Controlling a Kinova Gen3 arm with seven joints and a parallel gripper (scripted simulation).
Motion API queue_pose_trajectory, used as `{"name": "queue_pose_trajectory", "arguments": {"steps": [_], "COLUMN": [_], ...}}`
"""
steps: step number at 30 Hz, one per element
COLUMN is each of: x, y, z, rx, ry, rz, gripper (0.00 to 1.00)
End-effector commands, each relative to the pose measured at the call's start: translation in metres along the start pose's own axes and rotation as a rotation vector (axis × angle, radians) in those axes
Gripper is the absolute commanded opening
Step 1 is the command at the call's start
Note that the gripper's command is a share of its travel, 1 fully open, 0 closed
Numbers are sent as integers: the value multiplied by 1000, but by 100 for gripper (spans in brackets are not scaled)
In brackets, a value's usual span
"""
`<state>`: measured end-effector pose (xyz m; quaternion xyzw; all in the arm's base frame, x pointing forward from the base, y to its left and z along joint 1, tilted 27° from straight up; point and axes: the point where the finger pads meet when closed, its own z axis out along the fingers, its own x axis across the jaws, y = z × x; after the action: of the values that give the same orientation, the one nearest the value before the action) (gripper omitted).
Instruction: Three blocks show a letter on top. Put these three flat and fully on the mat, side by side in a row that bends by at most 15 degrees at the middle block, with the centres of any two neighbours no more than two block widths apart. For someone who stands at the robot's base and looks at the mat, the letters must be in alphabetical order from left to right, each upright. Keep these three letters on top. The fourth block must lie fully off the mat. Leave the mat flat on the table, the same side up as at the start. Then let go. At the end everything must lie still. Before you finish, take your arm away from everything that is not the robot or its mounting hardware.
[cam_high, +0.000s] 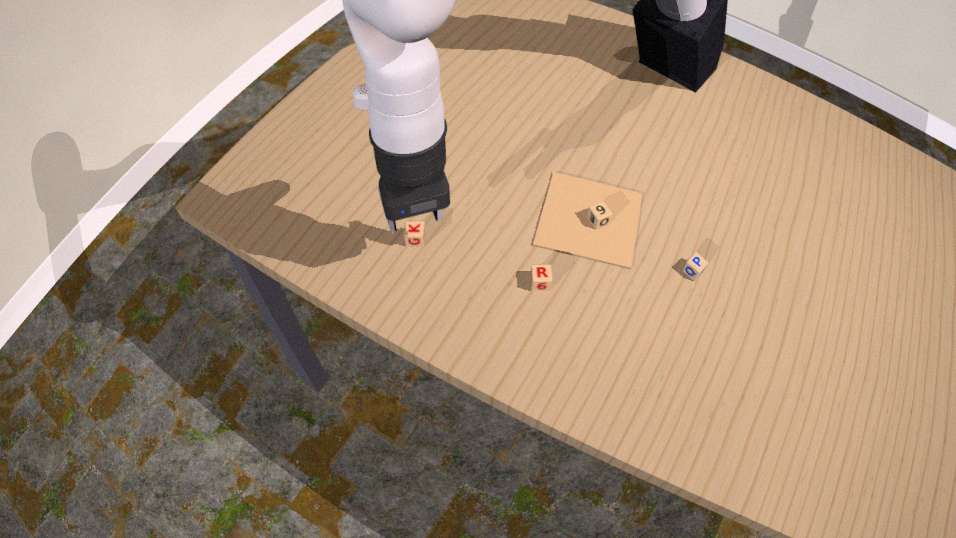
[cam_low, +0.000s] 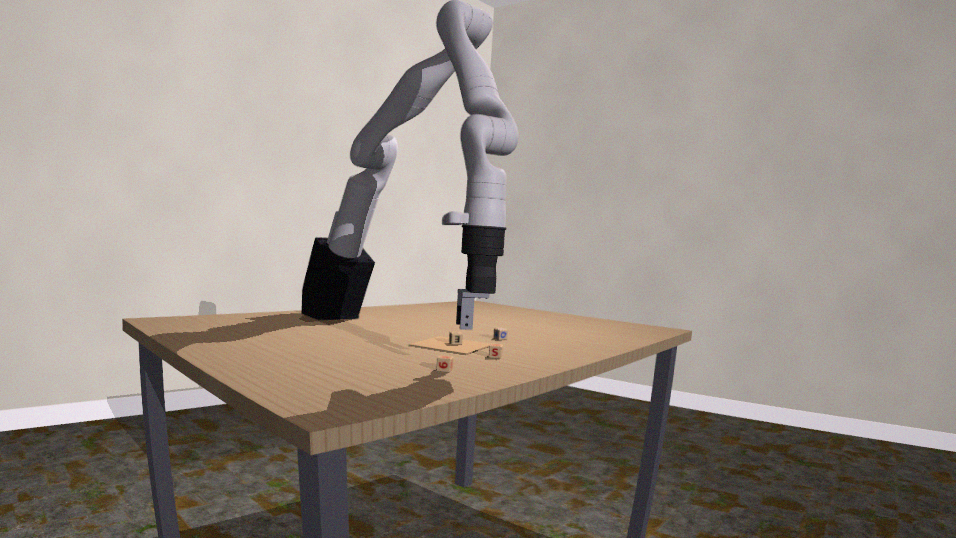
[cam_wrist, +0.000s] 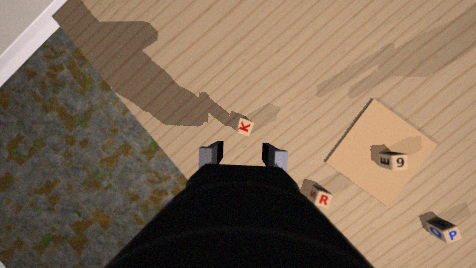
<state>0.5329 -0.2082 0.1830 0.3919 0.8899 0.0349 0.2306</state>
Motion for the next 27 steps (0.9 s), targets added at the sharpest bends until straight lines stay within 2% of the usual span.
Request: {"name": "queue_pose_trajectory", "arguments": {"steps": [1, 18, 27], "x": [1, 1, 3], "y": [1, 1, 1], "z": [1, 1, -2], "rx": [-1, -1, 5], "ry": [6, 6, -9], "rz": [-4, -4, -1], "gripper": [100, 100, 100]}}
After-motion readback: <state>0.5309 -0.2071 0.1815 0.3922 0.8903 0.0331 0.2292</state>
